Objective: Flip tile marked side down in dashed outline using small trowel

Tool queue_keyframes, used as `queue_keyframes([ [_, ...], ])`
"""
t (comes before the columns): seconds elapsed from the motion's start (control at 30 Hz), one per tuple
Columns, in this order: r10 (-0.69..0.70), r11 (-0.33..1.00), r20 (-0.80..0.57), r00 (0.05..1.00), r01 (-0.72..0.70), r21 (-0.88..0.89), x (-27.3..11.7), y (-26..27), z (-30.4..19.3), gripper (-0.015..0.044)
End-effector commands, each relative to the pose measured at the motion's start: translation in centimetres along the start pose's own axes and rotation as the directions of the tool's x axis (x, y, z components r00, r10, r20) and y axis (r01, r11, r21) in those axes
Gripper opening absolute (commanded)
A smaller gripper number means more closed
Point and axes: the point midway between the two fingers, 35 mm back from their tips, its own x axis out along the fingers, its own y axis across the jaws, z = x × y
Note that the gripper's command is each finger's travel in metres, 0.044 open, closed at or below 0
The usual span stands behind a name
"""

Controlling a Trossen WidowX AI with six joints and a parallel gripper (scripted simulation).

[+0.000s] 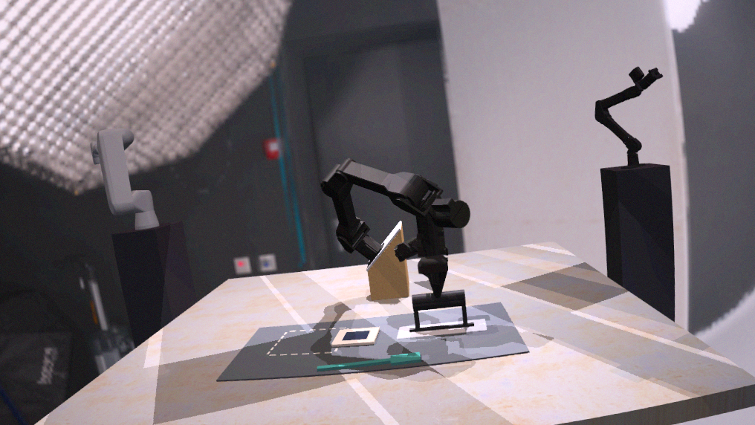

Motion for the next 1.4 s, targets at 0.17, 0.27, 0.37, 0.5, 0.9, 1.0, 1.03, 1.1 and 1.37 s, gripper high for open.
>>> queue_keyframes([
  [0.17, -0.003, 1.0, 0.007, 1.0, 0.003, -0.007, 1.7, -0.1, 0.0, 0.027],
  [0.27, -0.003, 1.0, 0.008, 1.0, 0.003, -0.007, 2.1, -0.1, 0.0, 0.027],
  [0.37, -0.003, 1.0, 0.008, 1.0, 0.003, -0.007, 2.2, -0.1, 0.0, 0.0244],
  [0.5, -0.003, 1.0, 0.008, 1.0, 0.003, -0.007, 2.2, -0.1, 0.0, 0.0139],
  [0.9, -0.003, 1.0, 0.008, 1.0, 0.003, -0.007, 2.2, -0.1, 0.0, 0.013],
  [1.0, -0.003, 1.0, 0.008, 1.0, 0.003, -0.007, 2.2, -0.1, 0.0, 0.013],
  [1.03, -0.003, 1.0, 0.008, 1.0, 0.003, -0.007, 2.2, -0.1, 0.0, 0.013],
  [1.1, -0.003, 1.0, 0.008, 1.0, 0.003, -0.007, 2.2, -0.1, 0.0, 0.013],
  [1.37, -0.003, 0.997, 0.008, 1.0, 0.003, -0.076, 2.2, -0.1, 0.0, 0.013],
])
